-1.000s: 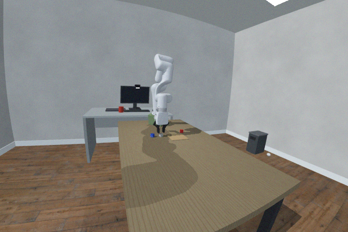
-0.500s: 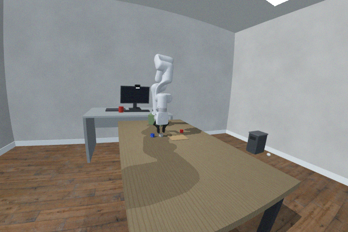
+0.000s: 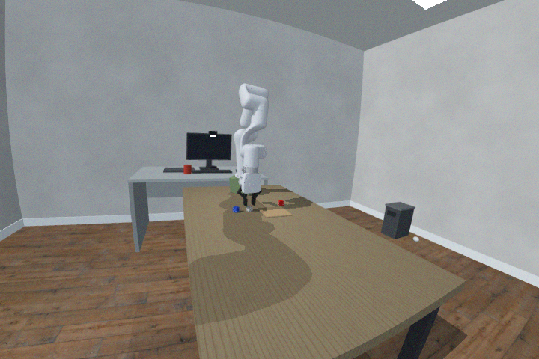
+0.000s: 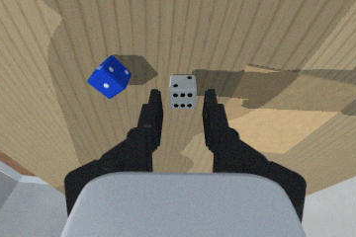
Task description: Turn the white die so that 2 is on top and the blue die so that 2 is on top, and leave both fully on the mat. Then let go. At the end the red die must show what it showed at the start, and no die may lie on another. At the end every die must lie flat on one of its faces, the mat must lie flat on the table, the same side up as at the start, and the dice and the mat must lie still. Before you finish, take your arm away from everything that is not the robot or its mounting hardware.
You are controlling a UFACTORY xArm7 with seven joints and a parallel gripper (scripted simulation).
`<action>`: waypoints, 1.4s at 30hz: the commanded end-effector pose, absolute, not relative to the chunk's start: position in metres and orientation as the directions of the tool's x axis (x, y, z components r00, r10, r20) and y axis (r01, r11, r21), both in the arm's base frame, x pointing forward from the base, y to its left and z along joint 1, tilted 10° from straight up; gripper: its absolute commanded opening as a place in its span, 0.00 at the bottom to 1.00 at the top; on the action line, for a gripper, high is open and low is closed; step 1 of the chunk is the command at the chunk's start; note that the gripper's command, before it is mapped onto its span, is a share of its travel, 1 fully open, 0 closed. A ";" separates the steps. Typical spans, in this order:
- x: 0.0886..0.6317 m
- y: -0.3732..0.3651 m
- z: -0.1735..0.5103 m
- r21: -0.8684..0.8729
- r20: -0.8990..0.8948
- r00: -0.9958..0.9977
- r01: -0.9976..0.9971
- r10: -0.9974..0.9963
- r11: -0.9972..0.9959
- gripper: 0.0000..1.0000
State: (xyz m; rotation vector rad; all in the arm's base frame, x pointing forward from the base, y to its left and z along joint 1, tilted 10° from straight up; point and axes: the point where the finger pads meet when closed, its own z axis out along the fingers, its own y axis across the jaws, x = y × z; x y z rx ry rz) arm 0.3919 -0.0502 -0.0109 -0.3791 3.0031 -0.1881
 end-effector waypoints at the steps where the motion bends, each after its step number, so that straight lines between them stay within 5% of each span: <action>1: 0.393 -0.050 -0.010 -0.136 -0.095 -0.963 -0.240 -0.254 0.961 0.42; 42: 0.395 -0.052 -0.025 -0.136 -0.095 -0.963 -0.240 -0.254 0.961 0.42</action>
